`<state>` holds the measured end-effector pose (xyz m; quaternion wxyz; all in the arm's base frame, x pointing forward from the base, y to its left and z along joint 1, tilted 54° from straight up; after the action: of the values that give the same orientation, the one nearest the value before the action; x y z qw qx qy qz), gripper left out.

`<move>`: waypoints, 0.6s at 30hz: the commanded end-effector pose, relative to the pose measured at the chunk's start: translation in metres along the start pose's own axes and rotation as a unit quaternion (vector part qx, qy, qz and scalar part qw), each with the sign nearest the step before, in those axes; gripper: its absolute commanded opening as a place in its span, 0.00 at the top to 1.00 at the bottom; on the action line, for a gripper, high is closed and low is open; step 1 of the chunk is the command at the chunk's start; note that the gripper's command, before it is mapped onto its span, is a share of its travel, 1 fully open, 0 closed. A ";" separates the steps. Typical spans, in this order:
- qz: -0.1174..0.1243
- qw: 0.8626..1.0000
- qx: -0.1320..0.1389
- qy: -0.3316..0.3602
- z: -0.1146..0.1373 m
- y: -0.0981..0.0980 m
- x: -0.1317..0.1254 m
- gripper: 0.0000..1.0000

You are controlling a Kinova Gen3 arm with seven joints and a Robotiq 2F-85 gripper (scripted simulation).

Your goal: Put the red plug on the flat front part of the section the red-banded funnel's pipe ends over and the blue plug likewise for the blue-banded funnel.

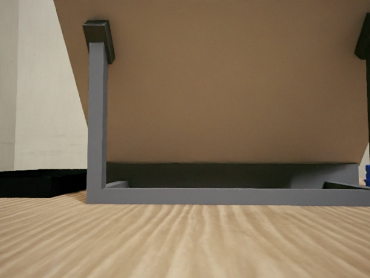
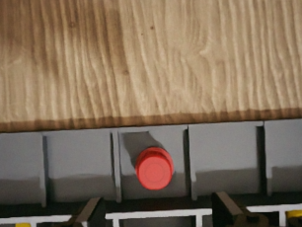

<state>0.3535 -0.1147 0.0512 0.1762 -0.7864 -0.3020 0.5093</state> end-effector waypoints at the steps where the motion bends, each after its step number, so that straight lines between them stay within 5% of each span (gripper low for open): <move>1: 0.000 1.000 -0.001 0.000 0.000 0.000 0.000 0.30; 2: 0.000 1.000 -0.001 0.000 -0.012 -0.020 0.067 0.30; 5: 0.000 1.000 -0.001 0.000 -0.013 -0.022 0.075 0.30; 11: 0.000 1.000 -0.001 0.000 -0.025 -0.042 0.140 0.30; 18: 0.000 1.000 -0.001 0.000 -0.025 -0.042 0.140 0.30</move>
<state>0.4016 0.0058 -0.0087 0.1785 -0.7859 -0.3063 0.5067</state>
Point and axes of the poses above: the point where the finger pads meet when closed, its own y axis out along the fingers, its own x axis across the jaws, z = x × y, the point moved 4 cm from there along -y, back along the fingers, and after that the axes turned 1 degree about -y, right-handed, at the moved point
